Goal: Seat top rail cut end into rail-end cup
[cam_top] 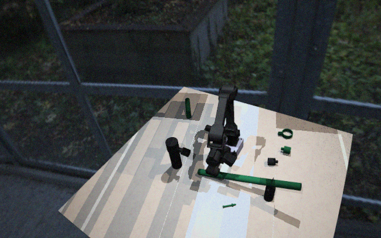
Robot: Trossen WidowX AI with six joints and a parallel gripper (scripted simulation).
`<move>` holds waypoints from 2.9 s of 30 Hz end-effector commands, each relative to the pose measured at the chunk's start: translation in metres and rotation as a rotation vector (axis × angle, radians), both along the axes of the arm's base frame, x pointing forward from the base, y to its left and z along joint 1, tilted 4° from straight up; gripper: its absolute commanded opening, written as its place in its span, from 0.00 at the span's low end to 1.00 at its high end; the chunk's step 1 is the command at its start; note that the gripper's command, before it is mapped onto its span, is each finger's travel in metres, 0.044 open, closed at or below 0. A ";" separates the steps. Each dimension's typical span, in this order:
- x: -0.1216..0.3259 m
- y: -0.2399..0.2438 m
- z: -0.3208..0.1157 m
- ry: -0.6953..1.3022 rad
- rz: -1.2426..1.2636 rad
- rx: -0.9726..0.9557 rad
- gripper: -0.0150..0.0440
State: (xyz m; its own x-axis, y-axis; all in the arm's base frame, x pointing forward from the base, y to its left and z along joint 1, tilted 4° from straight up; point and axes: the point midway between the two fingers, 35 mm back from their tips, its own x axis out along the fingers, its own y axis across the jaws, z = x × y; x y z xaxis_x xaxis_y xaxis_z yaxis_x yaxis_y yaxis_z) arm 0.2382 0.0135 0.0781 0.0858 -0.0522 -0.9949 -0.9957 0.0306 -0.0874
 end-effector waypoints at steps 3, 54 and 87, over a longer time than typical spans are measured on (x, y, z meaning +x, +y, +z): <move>-0.001 0.000 -0.008 0.009 0.003 0.003 1.00; 0.003 -0.003 -0.065 0.010 0.003 0.002 0.51; 0.001 -0.022 0.035 0.020 -0.014 -0.327 0.25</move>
State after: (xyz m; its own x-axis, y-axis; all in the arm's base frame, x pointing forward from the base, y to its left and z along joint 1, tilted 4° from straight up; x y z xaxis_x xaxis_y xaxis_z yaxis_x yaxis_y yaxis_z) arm 0.2399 -0.0047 0.1000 0.0508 -0.3348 -0.9409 -0.9980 0.0189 -0.0606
